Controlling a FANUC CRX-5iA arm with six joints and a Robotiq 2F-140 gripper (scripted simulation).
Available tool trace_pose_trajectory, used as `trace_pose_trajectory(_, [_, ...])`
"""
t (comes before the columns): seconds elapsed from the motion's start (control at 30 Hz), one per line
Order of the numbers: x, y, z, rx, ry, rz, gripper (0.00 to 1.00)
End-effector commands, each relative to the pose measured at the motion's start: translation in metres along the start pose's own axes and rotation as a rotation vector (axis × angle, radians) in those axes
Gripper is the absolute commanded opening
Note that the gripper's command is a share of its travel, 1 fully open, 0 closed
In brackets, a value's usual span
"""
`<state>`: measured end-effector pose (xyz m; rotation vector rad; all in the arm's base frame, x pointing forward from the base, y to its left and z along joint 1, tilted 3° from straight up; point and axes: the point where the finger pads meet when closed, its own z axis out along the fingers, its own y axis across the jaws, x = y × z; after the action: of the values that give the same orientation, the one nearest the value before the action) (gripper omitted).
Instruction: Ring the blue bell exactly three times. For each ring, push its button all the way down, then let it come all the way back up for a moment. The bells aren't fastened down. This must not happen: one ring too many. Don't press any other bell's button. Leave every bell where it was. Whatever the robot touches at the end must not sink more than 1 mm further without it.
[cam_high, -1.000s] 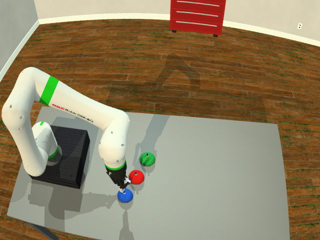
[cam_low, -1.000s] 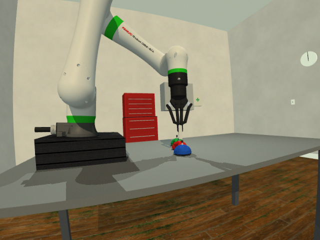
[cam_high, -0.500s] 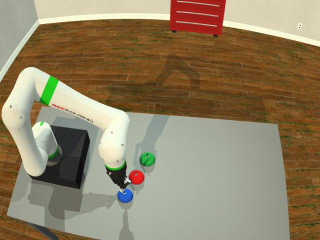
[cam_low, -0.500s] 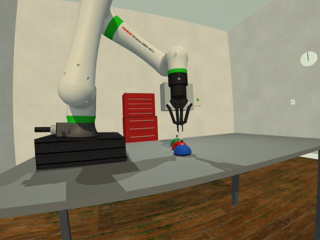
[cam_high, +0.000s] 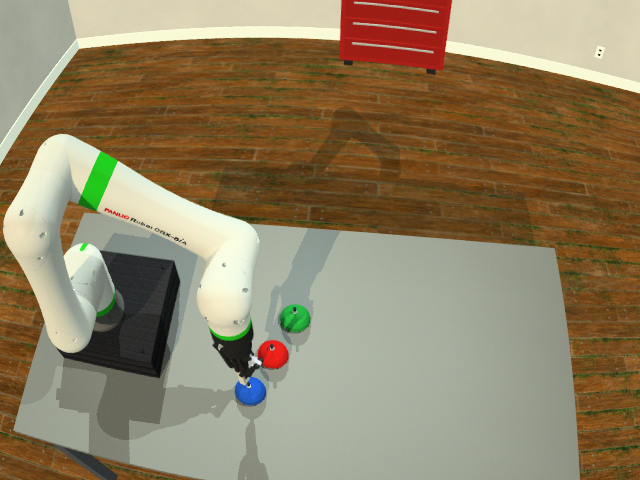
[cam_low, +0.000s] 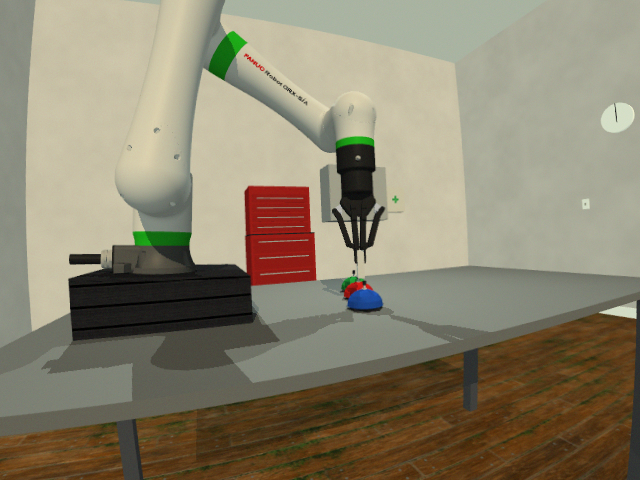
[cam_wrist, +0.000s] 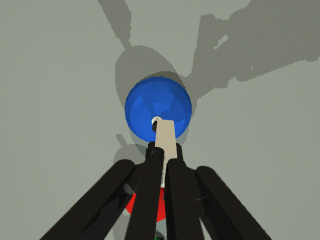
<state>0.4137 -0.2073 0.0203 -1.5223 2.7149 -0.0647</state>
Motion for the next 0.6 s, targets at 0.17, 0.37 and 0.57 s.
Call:
trace_pose_trajectory(0.17, [0.0000, -0.0002, -0.0001, 0.000, 0.000, 0.000, 0.00])
trace_pose_trajectory(0.37, [0.0000, -0.0002, 0.0019, 0.000, 0.000, 0.000, 0.00])
trace_pose_trajectory(0.57, [0.0000, -0.0002, 0.0086, 0.000, 0.000, 0.000, 0.00])
